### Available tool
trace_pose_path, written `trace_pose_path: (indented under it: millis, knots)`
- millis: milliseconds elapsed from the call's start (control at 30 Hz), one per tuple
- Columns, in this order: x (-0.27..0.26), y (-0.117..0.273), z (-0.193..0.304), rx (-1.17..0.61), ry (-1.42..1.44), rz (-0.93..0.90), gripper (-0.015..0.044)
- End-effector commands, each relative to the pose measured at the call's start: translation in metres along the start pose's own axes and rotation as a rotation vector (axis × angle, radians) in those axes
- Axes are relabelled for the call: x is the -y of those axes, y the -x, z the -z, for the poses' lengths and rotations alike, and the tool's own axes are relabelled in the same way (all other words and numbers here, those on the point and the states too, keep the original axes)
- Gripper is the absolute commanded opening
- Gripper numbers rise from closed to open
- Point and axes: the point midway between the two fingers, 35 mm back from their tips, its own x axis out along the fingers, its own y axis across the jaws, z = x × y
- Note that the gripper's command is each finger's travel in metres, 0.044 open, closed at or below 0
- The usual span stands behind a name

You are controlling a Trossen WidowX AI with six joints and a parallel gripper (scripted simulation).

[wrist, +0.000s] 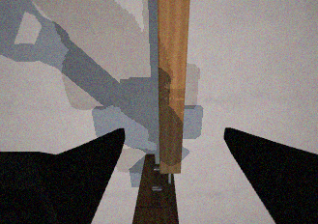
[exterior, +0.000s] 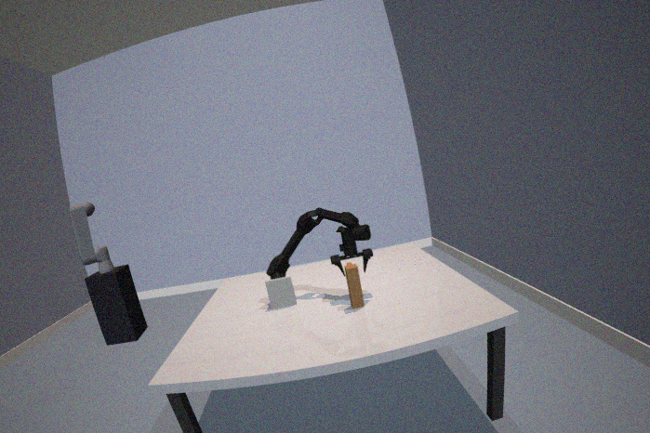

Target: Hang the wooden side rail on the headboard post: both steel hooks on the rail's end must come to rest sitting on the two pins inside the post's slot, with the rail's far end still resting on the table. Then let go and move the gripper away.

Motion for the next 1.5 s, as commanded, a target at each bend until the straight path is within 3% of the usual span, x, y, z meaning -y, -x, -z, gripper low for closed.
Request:
trace_pose_path:
  millis: [0,1467]
  knots:
    - [0.0,-0.013,-0.001,0.005,-0.005,0.002,0.044]
    - [0.0,-0.079,-0.001,0.007,-0.005,0.002,0.044]
